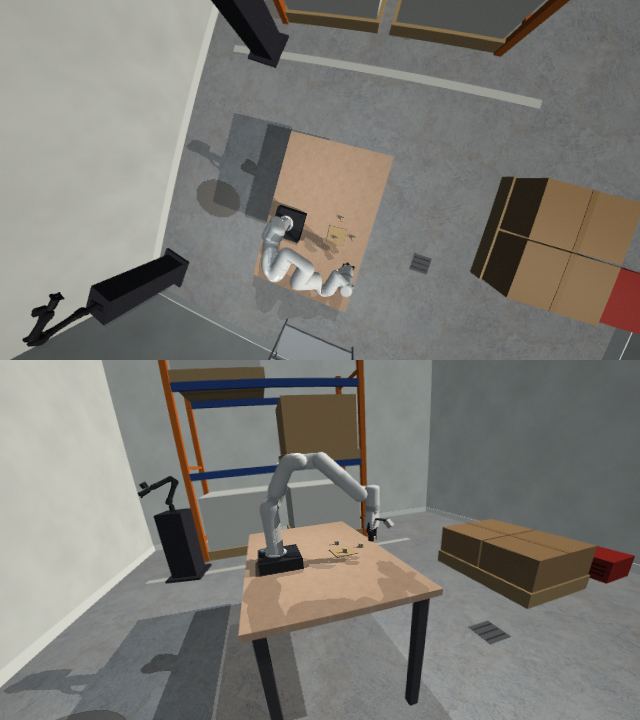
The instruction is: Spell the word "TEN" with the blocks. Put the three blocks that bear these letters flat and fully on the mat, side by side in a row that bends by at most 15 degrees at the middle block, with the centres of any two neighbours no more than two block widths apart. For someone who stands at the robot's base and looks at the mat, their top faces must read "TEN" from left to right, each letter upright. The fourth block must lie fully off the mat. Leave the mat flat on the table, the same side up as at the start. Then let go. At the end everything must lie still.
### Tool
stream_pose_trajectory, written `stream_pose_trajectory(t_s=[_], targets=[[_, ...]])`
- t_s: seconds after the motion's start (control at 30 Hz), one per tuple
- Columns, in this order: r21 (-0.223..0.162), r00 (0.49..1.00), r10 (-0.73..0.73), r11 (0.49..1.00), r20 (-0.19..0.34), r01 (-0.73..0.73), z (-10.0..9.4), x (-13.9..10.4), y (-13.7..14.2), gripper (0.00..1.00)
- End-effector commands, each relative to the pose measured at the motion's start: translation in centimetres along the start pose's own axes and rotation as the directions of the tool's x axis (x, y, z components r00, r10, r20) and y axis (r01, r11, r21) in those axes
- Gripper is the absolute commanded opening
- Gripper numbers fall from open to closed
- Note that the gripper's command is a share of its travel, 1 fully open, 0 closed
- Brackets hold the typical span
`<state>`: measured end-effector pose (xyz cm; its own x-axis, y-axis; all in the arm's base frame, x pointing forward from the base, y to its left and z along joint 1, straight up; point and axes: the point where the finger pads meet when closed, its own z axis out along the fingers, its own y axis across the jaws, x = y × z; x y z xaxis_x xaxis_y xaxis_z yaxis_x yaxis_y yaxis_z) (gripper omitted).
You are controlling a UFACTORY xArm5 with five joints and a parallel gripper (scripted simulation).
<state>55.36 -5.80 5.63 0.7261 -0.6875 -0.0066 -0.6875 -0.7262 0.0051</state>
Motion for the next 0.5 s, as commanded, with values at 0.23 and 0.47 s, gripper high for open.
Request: stream_pose_trajectory(t_s=[0.23,0.47], targets=[[0.007,0.957,0.291,0.957,-0.005,-0.291,-0.7,-10.6,-2.7,0.21],[0.008,0.906,0.423,0.906,-0.004,-0.423,-0.7,-15.8,-2.8,0.21]])
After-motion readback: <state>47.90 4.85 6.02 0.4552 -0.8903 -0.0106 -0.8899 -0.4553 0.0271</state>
